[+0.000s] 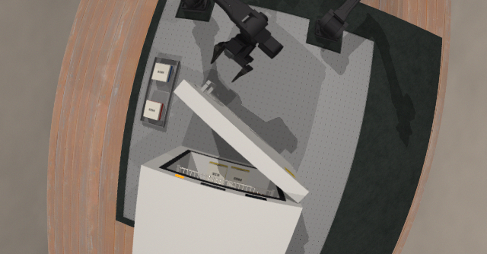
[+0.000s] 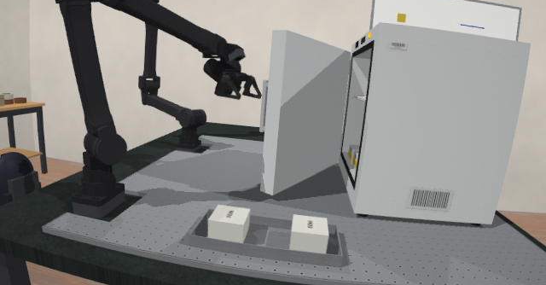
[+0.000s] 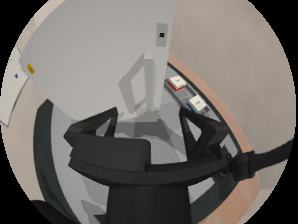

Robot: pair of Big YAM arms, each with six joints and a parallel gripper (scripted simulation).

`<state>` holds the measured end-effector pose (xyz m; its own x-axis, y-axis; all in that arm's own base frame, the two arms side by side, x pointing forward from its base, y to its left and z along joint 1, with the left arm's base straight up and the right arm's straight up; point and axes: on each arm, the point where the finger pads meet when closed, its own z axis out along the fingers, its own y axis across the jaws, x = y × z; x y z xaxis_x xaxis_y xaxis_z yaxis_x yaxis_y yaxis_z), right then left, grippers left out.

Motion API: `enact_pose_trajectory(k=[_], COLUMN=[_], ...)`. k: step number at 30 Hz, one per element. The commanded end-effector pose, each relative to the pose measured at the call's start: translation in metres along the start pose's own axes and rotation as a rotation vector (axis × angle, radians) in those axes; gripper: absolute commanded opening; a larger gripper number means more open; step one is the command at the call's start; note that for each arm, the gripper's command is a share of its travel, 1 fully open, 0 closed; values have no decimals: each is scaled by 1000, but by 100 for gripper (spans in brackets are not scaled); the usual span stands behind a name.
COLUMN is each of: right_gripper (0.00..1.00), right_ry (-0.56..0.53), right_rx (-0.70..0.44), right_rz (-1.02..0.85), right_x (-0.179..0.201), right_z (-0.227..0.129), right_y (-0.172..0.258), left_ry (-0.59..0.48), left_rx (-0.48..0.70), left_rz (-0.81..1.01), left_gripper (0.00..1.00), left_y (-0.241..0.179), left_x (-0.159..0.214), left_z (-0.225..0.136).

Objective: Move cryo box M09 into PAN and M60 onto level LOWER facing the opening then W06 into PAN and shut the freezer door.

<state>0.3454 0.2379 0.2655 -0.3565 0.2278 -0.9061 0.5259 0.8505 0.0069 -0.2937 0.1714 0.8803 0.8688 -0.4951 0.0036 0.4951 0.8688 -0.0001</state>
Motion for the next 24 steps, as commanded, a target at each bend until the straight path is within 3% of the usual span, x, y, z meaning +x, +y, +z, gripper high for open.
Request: enact_pose_trajectory(k=[1, 24], right_gripper=[100, 100], right_ry=[0, -1], right_rx=[-4, -1], right_rz=[15, 7], right_x=[-6, 2], right_z=[7, 42], right_y=[-2, -1], left_ry=[33, 33], left_rx=[0, 0], left_rz=[-11, -11], left_gripper=[0, 0], left_y=[0, 0], left_x=[17, 17], left_z=[4, 4])
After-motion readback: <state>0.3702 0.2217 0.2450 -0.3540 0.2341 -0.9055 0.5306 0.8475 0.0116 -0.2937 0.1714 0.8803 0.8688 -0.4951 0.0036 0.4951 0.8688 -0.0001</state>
